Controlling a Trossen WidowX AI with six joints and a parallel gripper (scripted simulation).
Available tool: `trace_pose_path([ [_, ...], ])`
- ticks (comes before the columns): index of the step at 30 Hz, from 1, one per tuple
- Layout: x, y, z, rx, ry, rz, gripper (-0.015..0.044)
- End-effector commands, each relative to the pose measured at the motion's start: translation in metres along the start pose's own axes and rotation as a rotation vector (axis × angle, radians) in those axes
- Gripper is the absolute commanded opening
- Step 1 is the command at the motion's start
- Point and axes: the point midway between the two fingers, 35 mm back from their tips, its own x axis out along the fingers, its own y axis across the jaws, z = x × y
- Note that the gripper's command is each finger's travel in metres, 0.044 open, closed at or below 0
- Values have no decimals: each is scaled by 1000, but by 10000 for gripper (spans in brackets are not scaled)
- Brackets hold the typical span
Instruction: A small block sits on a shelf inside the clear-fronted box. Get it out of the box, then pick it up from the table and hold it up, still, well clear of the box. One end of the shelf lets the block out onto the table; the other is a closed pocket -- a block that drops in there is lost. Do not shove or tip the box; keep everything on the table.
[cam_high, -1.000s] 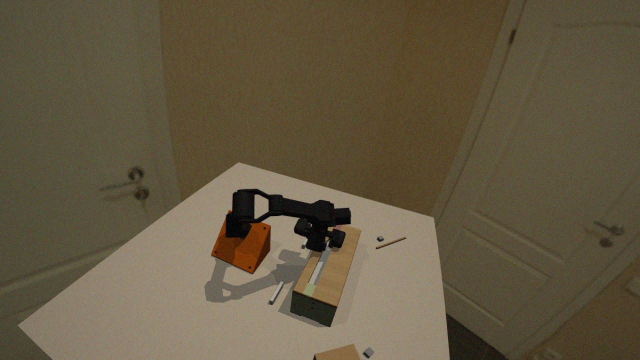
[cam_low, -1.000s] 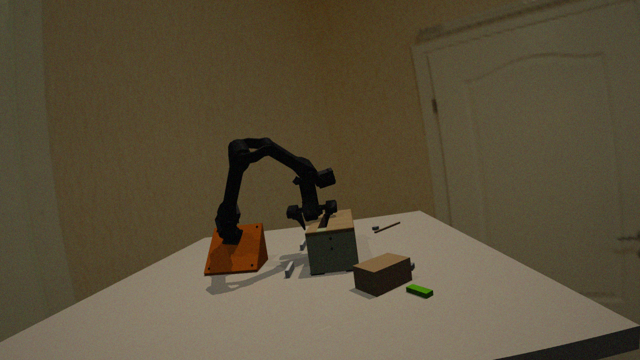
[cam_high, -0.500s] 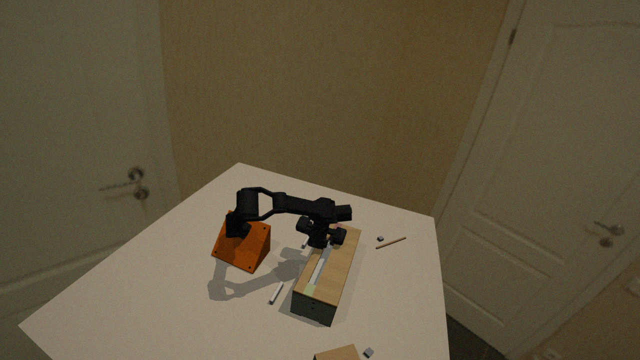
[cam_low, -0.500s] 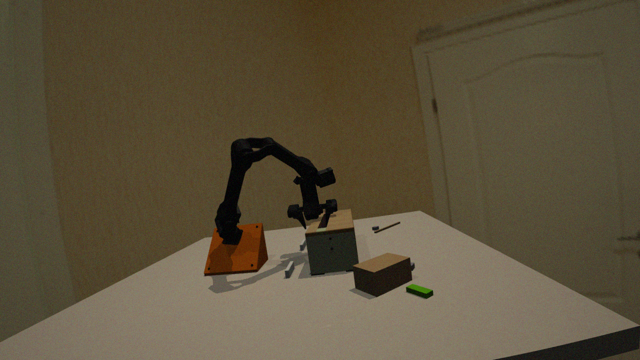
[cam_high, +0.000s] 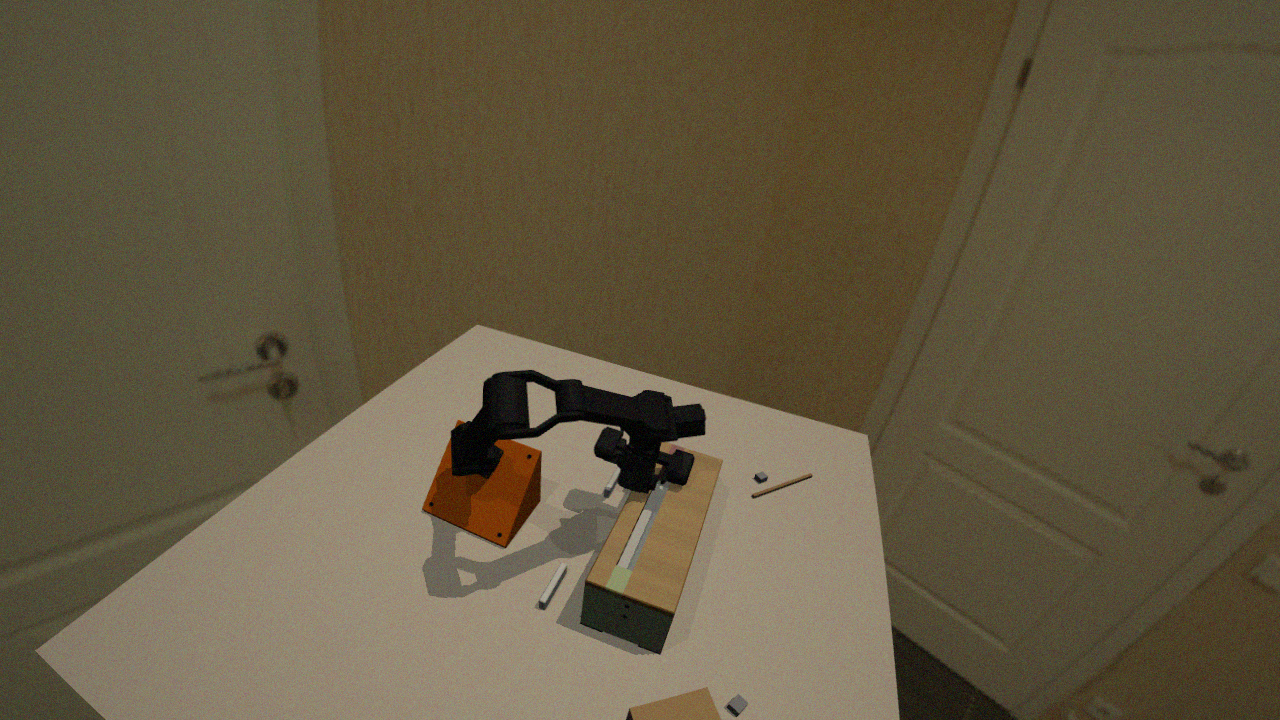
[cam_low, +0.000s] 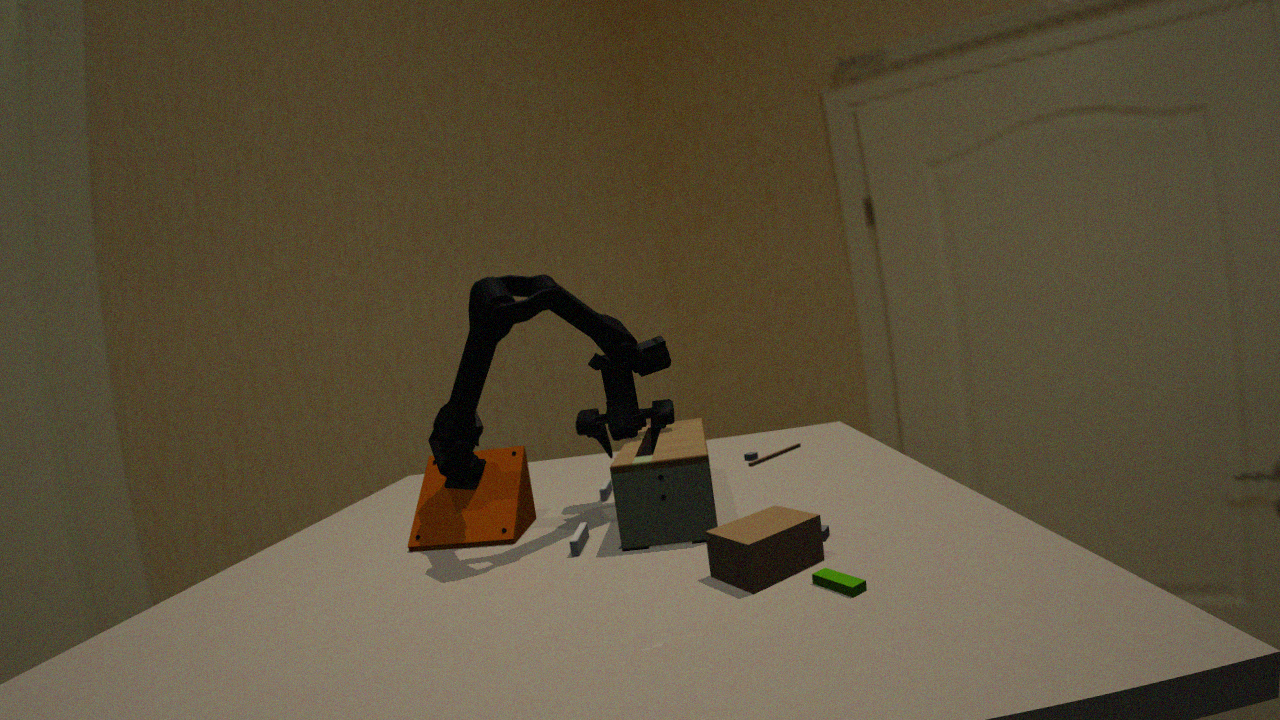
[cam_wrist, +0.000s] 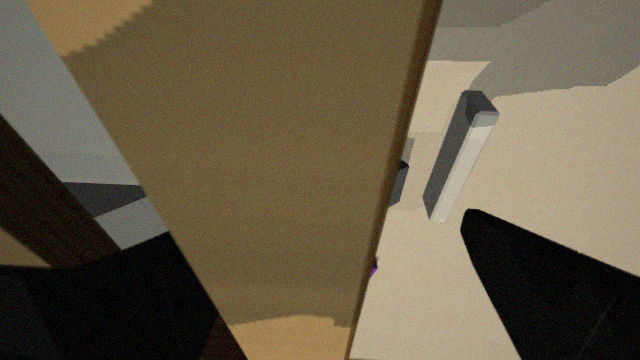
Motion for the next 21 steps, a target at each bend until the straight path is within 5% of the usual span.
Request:
trace_pose_path([
  [1,1,1,-9,1,9,5,400],
  [9,-59,0,-24,-1,4,0,400],
  [15,-59,1,-25,-24,4,13,374],
  [18,-58,-2,-29,-279,-20,25,295],
  [21,-57,-6,-33,-606,-55,32,285],
])
